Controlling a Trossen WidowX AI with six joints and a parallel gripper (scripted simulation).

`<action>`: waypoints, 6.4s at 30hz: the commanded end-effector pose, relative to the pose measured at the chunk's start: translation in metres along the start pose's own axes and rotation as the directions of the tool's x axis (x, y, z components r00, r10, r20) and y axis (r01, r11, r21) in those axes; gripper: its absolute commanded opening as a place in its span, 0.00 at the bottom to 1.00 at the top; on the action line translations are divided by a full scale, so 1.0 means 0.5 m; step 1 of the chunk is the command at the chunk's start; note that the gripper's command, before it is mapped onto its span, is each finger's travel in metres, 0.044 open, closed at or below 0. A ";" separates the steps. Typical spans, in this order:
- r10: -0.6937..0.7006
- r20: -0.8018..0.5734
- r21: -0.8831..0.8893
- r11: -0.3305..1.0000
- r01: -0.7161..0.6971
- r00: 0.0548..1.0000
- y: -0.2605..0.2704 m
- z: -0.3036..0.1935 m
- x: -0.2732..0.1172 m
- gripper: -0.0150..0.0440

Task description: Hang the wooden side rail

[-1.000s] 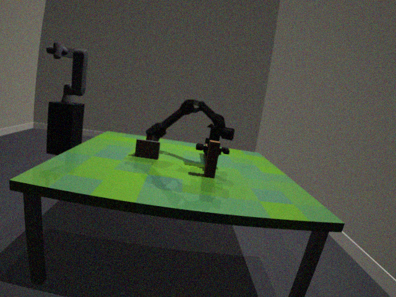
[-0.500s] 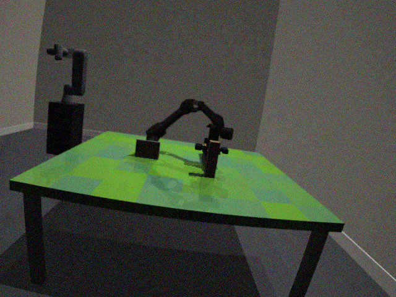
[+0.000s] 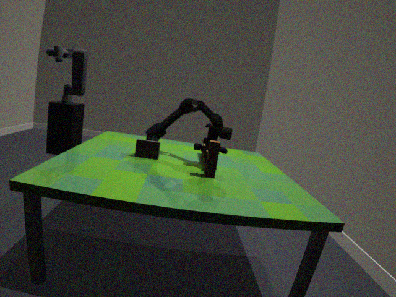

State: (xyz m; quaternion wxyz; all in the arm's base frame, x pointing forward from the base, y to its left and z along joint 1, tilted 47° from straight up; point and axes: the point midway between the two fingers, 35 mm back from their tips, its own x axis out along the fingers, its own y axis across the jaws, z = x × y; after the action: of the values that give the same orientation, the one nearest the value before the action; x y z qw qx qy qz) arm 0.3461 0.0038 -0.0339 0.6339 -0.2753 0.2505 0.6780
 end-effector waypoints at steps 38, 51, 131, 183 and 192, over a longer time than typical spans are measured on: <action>0.003 0.001 -0.001 1.000 -0.003 1.000 0.014 0.000 -0.004 0.25; 0.003 0.000 -0.001 1.000 -0.003 1.000 0.014 0.000 -0.008 0.25; 0.003 0.000 -0.001 1.000 -0.003 1.000 0.014 0.000 -0.035 0.25; 0.004 -0.001 -0.001 1.000 -0.004 1.000 0.014 0.000 -0.052 0.25; 0.004 -0.001 -0.001 1.000 -0.004 1.000 0.014 0.000 -0.055 0.25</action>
State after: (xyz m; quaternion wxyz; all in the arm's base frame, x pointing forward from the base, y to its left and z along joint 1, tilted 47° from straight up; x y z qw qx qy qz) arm 0.3363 -0.0097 -0.0197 0.6251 -0.2714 0.2539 0.6863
